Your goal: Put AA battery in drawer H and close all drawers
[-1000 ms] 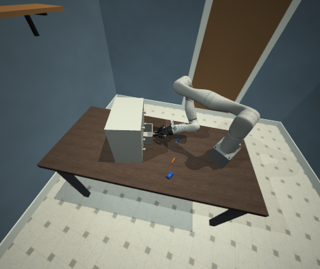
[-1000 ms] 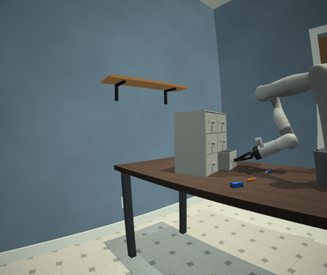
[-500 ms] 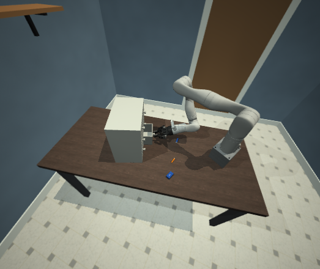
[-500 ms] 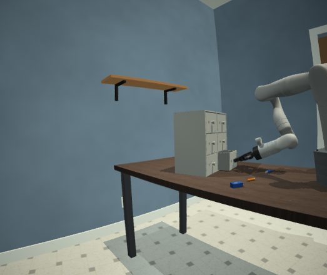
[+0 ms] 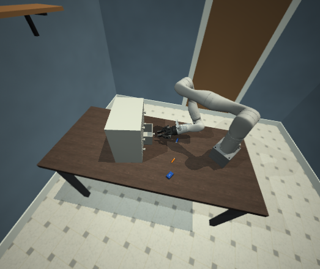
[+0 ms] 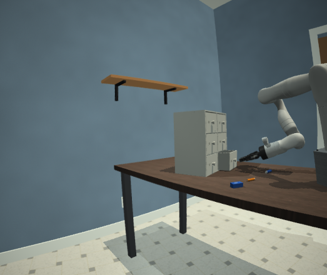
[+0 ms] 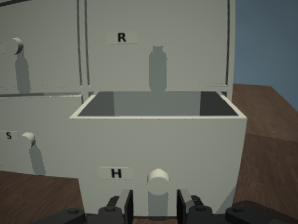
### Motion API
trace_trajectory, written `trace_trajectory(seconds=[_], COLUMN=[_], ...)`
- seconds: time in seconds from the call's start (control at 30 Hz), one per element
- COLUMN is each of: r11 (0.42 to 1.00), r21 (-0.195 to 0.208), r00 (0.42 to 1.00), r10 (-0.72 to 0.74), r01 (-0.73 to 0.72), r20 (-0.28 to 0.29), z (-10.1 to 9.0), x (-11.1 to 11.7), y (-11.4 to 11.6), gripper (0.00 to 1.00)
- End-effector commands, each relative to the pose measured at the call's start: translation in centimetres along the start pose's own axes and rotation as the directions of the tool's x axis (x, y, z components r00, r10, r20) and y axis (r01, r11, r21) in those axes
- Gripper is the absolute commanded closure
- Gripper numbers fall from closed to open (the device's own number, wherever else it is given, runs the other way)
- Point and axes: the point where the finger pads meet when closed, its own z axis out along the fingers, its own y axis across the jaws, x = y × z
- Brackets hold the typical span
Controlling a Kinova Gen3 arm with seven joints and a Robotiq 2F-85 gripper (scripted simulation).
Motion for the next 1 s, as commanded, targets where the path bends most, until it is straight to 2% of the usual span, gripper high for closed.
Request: trace_trajectory(seconds=[0.0, 0.23, 0.37, 0.43, 0.7, 0.8, 0.97], r11=[1.0, 1.0, 1.0, 1.0, 1.0, 1.0, 1.0], r21=[-0.009, -0.009, -0.01, -0.01, -0.009, -0.009, -0.009], r00=[1.0, 1.0, 1.0, 1.0, 1.0, 1.0, 1.0], r10=[0.01, 0.01, 0.01, 0.01, 0.01, 0.01, 0.01], r01=[-0.01, -0.01, -0.01, -0.01, -0.01, -0.01, -0.01], r20=[0.008, 0.008, 0.008, 0.008, 0.008, 0.008, 0.008], z=[-1.1, -1.6, -3.0, -3.0, -8.0, -8.7, -8.8], x=[-0.7, -0.7, 0.4, 0.4, 4.4, 5.0, 5.0], y=[0.2, 0.2, 0.2, 0.2, 0.2, 0.2, 0.2], gripper=[0.67, 0.67, 0.67, 0.67, 0.67, 0.67, 0.67])
